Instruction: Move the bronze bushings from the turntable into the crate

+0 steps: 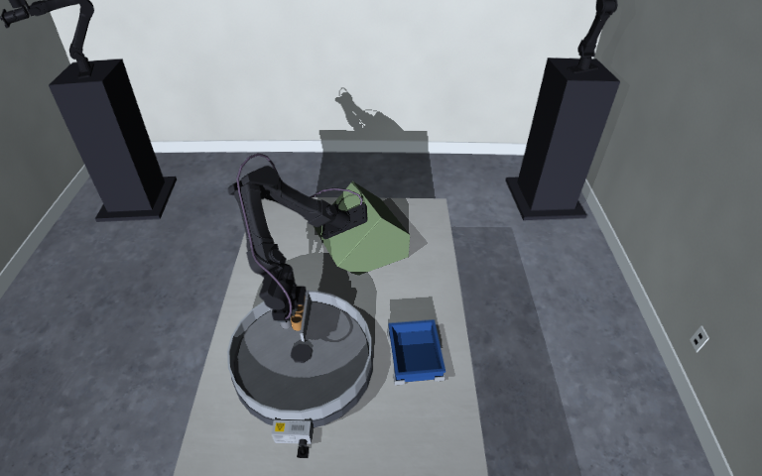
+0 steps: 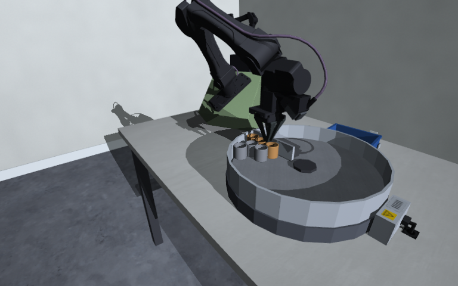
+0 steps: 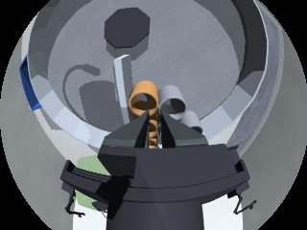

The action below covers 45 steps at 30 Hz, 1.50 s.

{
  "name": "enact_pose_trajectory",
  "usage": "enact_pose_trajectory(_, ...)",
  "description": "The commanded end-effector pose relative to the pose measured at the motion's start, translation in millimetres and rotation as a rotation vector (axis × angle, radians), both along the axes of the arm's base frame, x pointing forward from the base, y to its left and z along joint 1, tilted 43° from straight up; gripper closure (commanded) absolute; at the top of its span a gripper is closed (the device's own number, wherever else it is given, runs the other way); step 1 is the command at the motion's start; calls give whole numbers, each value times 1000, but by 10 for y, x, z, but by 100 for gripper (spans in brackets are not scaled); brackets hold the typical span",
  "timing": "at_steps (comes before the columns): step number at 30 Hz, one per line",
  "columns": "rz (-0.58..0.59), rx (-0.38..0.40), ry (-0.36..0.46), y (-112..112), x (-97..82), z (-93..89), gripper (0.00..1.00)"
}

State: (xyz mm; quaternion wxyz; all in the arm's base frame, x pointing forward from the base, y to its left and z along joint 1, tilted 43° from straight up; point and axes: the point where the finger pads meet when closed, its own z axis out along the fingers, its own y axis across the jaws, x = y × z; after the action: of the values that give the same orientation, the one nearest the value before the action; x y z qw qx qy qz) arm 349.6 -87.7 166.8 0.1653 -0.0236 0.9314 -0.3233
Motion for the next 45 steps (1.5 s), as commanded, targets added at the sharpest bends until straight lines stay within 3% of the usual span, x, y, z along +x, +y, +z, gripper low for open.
enact_pose_trajectory(1,14,1,-65,162,-3,348,85)
enact_pose_trajectory(45,18,3,-50,202,-14,345,85)
